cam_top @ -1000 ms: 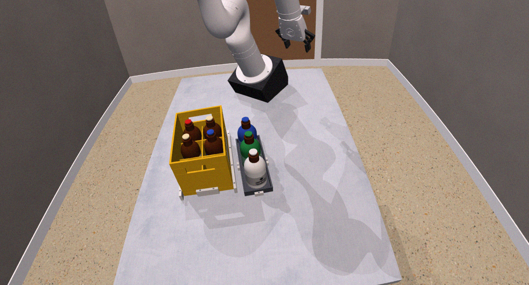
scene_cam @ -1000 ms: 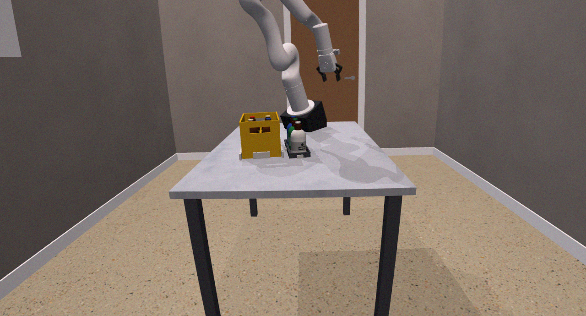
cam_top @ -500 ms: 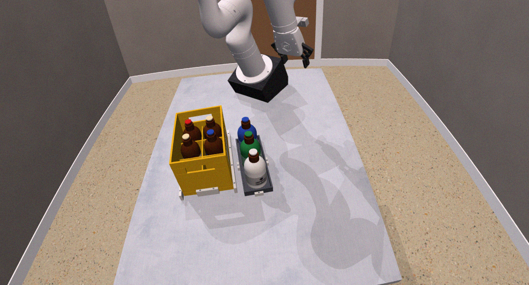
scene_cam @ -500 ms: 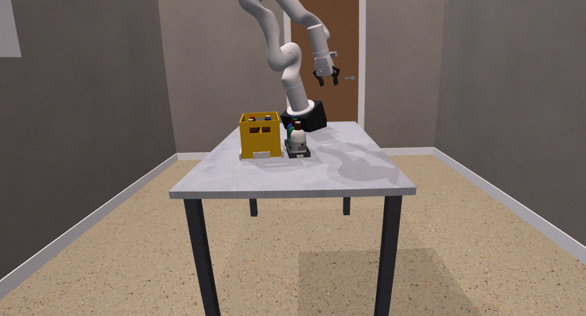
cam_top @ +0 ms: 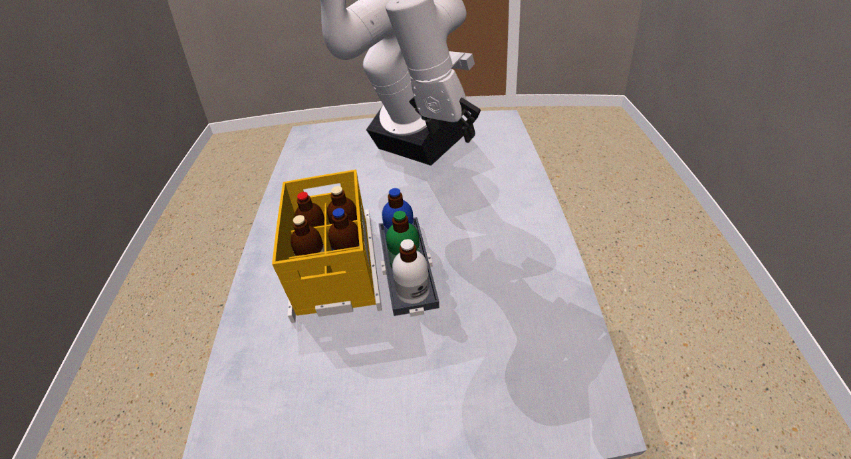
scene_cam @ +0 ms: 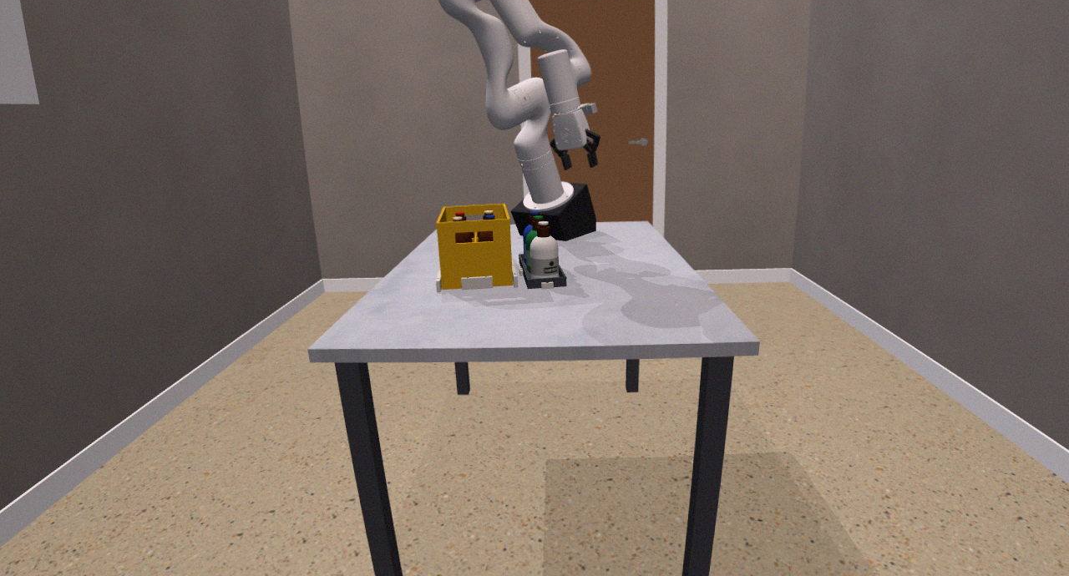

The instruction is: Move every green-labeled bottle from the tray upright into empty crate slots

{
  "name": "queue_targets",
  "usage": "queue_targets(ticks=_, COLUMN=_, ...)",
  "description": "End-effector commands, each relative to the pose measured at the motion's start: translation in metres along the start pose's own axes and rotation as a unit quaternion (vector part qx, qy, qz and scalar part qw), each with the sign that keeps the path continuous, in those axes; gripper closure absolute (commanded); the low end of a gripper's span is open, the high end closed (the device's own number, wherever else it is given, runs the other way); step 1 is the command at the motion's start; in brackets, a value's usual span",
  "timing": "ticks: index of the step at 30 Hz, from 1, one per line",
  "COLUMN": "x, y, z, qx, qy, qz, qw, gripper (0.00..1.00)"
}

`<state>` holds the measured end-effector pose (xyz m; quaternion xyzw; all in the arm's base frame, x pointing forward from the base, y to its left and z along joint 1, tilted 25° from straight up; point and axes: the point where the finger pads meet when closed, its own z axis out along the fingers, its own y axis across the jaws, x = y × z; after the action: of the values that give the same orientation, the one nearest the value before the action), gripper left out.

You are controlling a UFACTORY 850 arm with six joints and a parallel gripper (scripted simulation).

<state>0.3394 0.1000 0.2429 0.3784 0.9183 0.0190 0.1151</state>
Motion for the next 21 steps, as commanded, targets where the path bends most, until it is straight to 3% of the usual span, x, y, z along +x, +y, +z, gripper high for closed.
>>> queue_targets(ticks=1, x=-0.042, y=-0.005, z=0.0, qx=-0.004, qy=-0.006, qz=0.0, qw=1.0, gripper=0.0)
queue_targets(ticks=12, x=-0.13, y=-0.04, z=-0.007, qx=0.0, qy=-0.04, qz=-0.001, qw=0.999, gripper=0.0)
queue_targets(ticks=14, x=-0.13, y=-0.04, z=-0.007, qx=0.0, qy=-0.04, qz=-0.001, qw=0.999, gripper=0.0)
queue_targets(ticks=15, x=-0.151, y=-0.053, z=-0.01, qx=0.002, qy=-0.049, qz=-0.001, qw=0.999, gripper=0.0)
queue_targets(ticks=21, x=-0.19, y=-0.081, z=-0.016, qx=0.01, qy=-0.066, qz=-0.002, qw=0.998, gripper=0.0)
